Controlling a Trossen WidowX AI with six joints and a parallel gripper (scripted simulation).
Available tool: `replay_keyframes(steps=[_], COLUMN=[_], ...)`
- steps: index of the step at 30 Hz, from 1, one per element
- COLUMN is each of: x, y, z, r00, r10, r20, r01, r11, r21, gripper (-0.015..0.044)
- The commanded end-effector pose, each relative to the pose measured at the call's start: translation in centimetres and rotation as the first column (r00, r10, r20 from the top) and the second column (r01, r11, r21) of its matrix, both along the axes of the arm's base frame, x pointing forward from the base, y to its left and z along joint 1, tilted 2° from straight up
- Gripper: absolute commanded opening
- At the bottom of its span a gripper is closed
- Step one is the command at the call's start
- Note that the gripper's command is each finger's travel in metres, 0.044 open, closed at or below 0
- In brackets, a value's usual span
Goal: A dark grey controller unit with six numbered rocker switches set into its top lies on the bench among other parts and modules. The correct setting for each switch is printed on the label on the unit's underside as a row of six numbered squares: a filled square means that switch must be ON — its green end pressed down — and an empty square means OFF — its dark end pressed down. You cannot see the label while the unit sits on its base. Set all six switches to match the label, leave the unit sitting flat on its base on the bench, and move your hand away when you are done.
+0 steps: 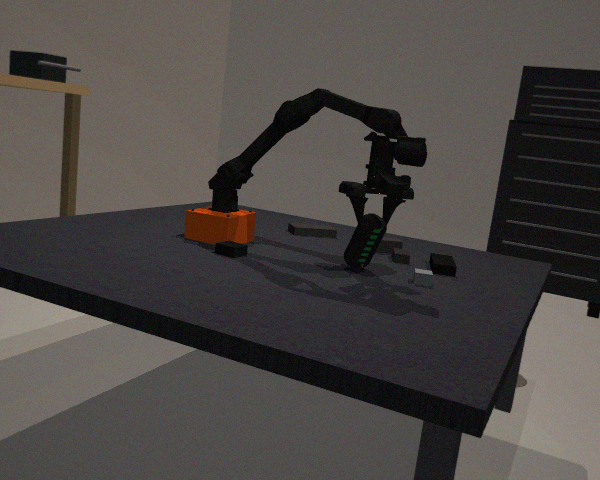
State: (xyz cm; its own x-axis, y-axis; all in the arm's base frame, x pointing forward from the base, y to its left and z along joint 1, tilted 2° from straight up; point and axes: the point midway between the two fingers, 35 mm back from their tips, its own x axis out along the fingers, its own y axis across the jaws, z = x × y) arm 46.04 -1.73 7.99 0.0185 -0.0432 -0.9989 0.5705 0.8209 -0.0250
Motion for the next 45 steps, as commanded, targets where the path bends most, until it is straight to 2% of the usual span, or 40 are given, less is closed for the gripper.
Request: replay_keyframes(steps=[1,45], x=[-0.4,-3.4], y=[0.6,2.7], z=[0.1,0.4], r00=[1.000,1.000], r10=[0.000,0.000], r20=[-0.004,-0.006], r01=[0.000,0.000], r11=[1.000,1.000], r21=[0.011,0.013], gripper=[0.0336,0.0337])
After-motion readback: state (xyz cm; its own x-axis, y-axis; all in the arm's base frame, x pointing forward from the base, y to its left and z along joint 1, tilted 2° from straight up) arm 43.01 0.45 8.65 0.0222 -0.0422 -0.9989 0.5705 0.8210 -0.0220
